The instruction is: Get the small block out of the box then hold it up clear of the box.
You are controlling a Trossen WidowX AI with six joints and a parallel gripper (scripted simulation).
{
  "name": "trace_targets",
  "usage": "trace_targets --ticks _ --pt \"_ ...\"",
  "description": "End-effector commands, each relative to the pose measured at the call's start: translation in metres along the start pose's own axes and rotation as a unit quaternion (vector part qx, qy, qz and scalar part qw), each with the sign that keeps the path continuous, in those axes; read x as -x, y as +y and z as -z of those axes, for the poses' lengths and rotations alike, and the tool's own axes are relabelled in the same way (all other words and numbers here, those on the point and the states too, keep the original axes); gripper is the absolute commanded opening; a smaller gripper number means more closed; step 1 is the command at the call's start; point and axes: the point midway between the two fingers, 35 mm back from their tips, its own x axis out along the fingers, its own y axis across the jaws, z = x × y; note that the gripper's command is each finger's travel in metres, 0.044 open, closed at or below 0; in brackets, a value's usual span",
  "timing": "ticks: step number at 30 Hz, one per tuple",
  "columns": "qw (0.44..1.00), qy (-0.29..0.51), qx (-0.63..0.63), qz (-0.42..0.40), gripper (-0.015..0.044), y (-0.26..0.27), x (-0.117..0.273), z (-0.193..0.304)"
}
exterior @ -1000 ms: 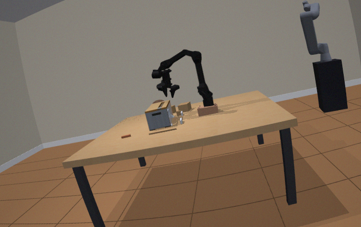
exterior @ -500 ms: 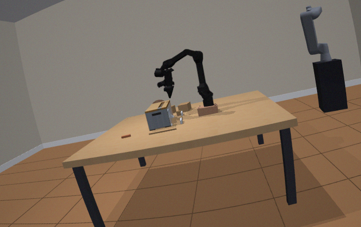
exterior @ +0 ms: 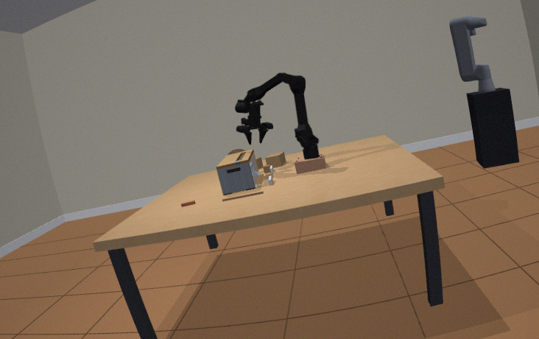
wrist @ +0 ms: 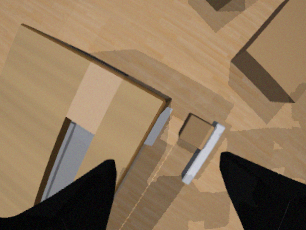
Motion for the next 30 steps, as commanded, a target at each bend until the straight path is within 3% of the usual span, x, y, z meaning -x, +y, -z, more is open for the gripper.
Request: trace_targets --ticks 1,10,21,30 --pt "0.891 0.032 -0.45 -0.048 0.0285 -0.011 0.001 0.003" --pt "0.731 0.06 -0.677 -0.062 0.0285 -0.017 0.003 0.001" --pt "0.475 0.099 -0.872 -0.061 0.0285 -0.023 0.007 -0.001" --pt "0.47 0.1 -0.875 -0.061 0.0285 -0.023 0.007 -0.001"
